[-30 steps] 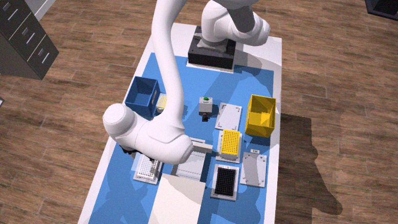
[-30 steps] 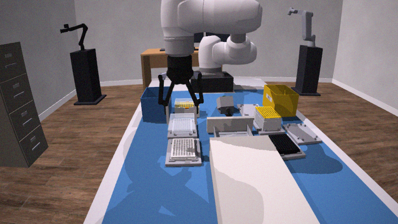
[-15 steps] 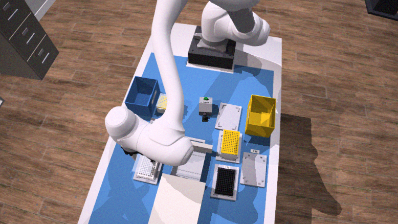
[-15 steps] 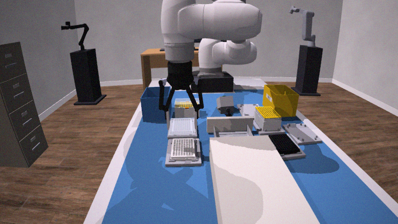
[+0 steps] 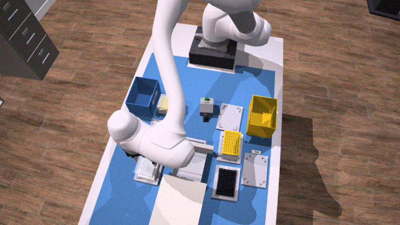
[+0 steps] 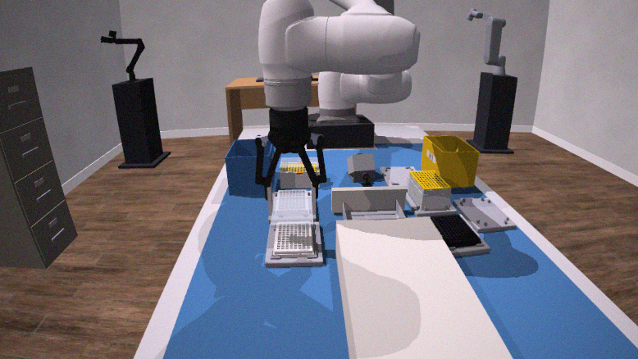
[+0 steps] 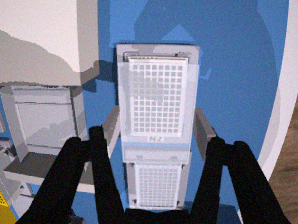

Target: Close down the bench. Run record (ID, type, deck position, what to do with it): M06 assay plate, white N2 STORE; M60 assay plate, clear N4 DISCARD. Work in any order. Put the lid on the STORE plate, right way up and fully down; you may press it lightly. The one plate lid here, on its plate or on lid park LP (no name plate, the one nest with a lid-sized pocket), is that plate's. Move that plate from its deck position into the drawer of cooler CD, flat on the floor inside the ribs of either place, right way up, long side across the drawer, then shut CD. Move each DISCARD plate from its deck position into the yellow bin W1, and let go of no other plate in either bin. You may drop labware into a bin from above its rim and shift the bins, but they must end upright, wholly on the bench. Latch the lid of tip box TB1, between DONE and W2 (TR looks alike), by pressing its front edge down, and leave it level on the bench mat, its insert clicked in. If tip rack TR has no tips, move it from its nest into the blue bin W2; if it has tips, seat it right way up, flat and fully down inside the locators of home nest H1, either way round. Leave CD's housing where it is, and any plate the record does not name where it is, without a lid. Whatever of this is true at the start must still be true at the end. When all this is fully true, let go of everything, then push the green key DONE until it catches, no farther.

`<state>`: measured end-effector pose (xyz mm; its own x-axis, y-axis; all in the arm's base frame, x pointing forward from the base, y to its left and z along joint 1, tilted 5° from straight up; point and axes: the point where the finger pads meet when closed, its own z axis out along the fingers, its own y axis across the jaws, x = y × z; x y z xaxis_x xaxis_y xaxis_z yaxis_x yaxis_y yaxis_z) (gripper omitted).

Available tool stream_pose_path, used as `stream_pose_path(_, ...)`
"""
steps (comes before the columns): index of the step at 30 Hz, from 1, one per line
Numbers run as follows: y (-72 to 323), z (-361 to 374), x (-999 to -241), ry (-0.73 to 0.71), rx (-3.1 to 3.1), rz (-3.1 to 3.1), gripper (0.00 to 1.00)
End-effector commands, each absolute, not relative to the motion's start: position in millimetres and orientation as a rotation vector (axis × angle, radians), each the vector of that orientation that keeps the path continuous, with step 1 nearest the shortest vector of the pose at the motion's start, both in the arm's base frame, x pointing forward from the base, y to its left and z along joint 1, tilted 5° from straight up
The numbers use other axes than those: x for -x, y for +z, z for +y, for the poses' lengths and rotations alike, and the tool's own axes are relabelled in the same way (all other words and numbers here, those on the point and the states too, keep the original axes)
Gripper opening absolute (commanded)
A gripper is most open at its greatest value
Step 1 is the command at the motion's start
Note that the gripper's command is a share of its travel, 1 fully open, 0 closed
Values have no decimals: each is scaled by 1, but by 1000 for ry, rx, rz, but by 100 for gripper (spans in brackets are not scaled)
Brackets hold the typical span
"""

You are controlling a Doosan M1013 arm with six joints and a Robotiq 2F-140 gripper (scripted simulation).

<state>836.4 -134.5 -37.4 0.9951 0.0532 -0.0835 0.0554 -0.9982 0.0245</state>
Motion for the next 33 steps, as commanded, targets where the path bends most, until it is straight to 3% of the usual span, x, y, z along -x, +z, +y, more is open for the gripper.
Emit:
stream_pose_path(1,-39,-135,-836,-129,-3111,85,0)
stream_pose_path(33,-79,-136,-833,-129,-3111,85,0)
